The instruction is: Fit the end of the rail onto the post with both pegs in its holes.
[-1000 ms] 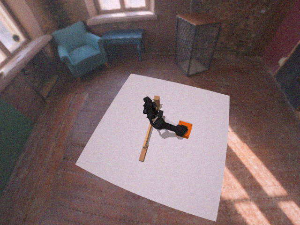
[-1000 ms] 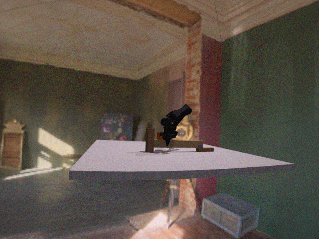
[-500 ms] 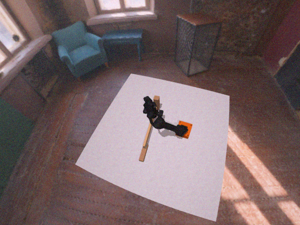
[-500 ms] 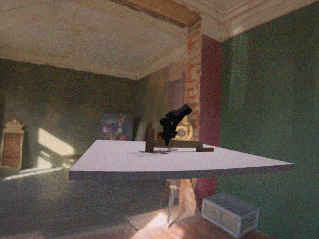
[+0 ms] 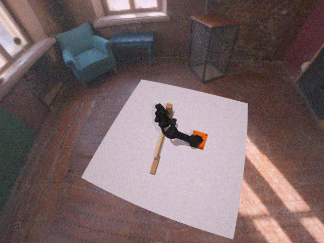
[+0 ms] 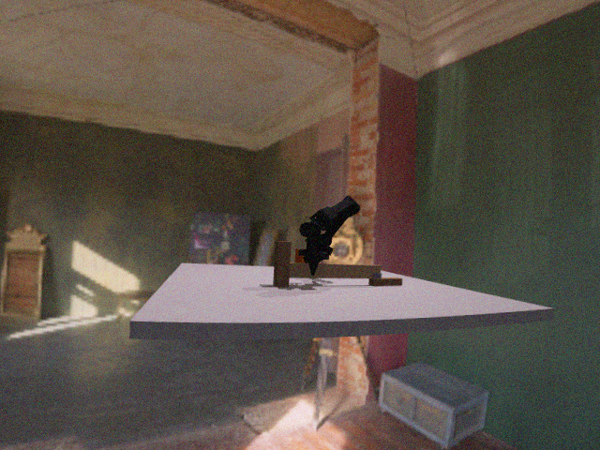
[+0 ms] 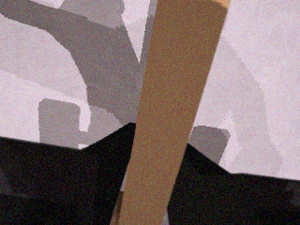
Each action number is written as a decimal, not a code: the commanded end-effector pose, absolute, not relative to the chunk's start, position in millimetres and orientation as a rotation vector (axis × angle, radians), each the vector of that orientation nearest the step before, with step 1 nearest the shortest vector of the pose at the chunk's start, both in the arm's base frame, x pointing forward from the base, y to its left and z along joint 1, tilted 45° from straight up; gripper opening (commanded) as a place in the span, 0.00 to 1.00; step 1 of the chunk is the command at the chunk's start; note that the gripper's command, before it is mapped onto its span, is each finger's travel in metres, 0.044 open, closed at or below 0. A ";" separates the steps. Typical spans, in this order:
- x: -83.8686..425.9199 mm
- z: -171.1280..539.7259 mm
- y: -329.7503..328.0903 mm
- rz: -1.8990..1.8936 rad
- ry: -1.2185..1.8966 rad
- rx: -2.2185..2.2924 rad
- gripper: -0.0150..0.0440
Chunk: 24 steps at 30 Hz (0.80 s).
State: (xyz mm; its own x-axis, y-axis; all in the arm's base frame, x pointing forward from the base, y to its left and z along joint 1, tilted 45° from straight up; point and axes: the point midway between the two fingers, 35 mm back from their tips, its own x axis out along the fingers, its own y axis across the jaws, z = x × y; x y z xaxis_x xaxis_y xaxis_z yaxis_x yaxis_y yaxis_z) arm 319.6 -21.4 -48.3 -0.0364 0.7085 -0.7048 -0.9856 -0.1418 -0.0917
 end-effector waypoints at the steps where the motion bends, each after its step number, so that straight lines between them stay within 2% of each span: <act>1: 322.1 -48.2 -26.3 1.569 0.502 -0.738 0.25; 12: 322.3 -48.9 -27.4 1.569 0.502 -0.739 0.25; 24: 319.7 -49.0 -21.8 1.582 0.502 -0.727 0.79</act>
